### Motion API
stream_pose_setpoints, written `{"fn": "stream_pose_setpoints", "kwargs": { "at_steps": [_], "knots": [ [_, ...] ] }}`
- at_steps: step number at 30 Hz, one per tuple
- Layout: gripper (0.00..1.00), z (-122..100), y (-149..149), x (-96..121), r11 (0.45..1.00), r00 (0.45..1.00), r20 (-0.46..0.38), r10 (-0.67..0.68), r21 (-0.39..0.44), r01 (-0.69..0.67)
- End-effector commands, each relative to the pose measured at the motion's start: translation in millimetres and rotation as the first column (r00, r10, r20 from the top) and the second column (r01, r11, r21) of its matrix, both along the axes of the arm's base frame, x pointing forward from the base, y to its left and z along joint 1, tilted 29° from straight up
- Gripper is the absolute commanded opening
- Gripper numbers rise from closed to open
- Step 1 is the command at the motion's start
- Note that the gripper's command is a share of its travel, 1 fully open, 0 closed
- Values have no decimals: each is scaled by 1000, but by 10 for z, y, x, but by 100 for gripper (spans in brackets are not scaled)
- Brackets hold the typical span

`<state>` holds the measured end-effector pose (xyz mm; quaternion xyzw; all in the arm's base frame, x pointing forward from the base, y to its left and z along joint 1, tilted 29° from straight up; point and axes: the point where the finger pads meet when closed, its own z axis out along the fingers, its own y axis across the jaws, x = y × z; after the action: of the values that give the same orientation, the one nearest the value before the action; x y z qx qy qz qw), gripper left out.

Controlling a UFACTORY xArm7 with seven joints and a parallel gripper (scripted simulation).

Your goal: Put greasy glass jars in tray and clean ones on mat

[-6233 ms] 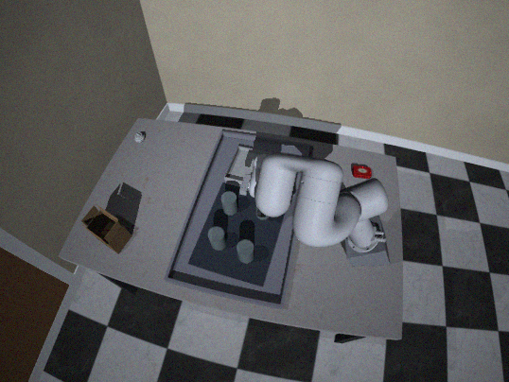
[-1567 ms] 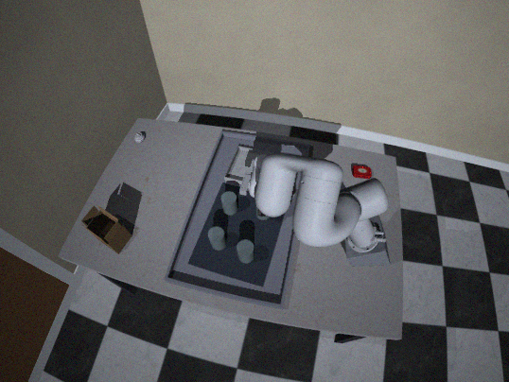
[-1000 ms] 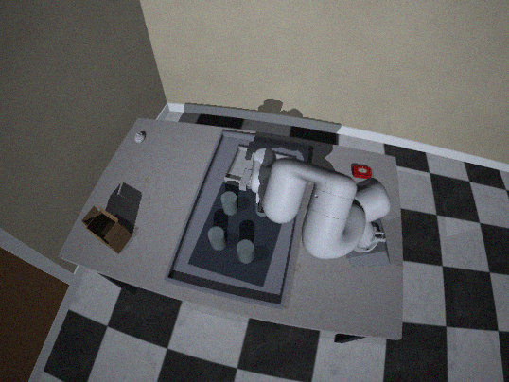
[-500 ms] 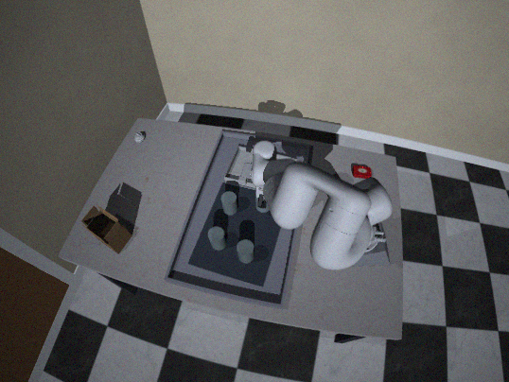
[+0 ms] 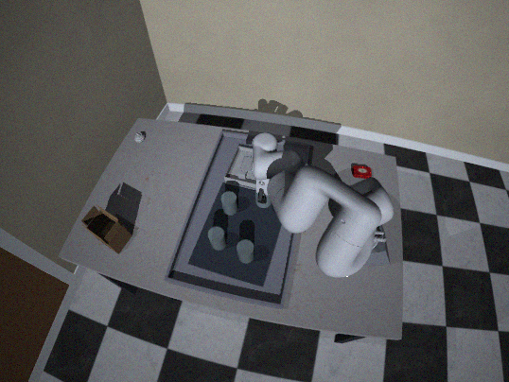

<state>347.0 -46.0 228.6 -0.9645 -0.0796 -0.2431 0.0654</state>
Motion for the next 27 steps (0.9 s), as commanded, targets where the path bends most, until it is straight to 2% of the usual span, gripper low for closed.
{"fn": "stream_pose_setpoints", "kwargs": {
  "at_steps": [1,17,27],
  "knots": [
    [0,116,-22,-48,1000,1000,4,-1,-1,1],
    [0,439,-83,-219,1000,1000,4,-1,-1,1],
    [0,448,-387,-96,1000,1000,4,-1,-1,1]
  ]
}}
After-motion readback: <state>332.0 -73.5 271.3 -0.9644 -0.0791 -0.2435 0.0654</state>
